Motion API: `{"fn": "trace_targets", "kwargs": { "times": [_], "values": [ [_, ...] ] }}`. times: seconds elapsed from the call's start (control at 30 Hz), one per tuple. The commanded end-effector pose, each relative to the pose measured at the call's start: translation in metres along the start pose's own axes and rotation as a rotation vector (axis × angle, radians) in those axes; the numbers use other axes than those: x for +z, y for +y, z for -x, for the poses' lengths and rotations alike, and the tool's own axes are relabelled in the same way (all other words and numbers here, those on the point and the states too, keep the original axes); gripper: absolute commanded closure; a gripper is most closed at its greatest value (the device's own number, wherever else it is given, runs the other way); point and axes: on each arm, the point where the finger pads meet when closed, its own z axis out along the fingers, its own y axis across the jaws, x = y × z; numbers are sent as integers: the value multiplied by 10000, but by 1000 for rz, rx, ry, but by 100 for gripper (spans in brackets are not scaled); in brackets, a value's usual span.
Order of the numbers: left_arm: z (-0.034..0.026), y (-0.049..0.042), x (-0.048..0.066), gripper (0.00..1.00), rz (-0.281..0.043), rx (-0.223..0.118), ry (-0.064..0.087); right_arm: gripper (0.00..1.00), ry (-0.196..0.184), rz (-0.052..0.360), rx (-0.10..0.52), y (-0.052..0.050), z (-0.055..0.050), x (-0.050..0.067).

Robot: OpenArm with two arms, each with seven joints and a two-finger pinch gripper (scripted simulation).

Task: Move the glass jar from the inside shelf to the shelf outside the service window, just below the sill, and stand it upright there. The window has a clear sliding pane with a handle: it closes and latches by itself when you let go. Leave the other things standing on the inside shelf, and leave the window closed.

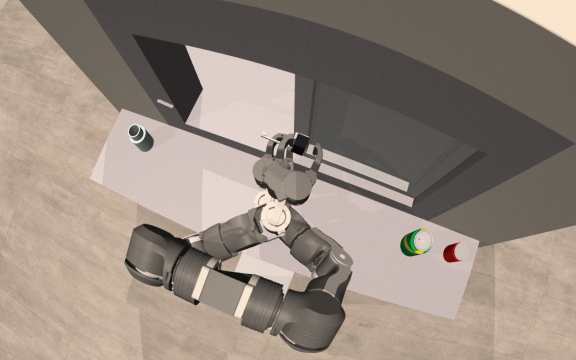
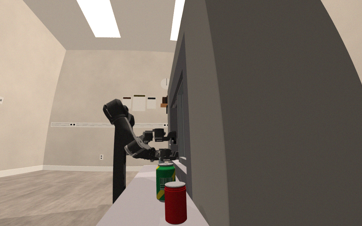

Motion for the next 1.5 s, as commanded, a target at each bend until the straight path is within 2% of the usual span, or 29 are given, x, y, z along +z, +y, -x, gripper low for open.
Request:
{"fn": "trace_targets", "kwargs": {
  "times": [0.0, 0.4, 0.47, 0.5, 1.03, 1.07, 1.47],
  "values": [
    [-14, 14, -2, 70, 7, -5, 3, 100, 5, 19, 3, -1, -21, 2],
    [-13, 68, -5, 70, 28, -16, -1, 100, 10, 130, 8, 19, -19, 8],
    [-13, 68, -5, 70, 28, -16, -1, 100, 10, 130, 8, 19, -19, 8],
    [-15, 5, -2, 70, 3, -3, 3, 100, 8, 121, 3, -2, -21, 5],
    [-13, 68, -5, 70, 28, -16, -1, 100, 11, 167, 10, 19, -19, 8],
    [-15, 5, -2, 70, 2, -3, 3, 100, 9, 158, 3, 21, -16, 2],
    [-13, 59, -5, 70, 24, -15, -1, 100, 11, 166, 9, 180, -15, -20]
  ]
}}
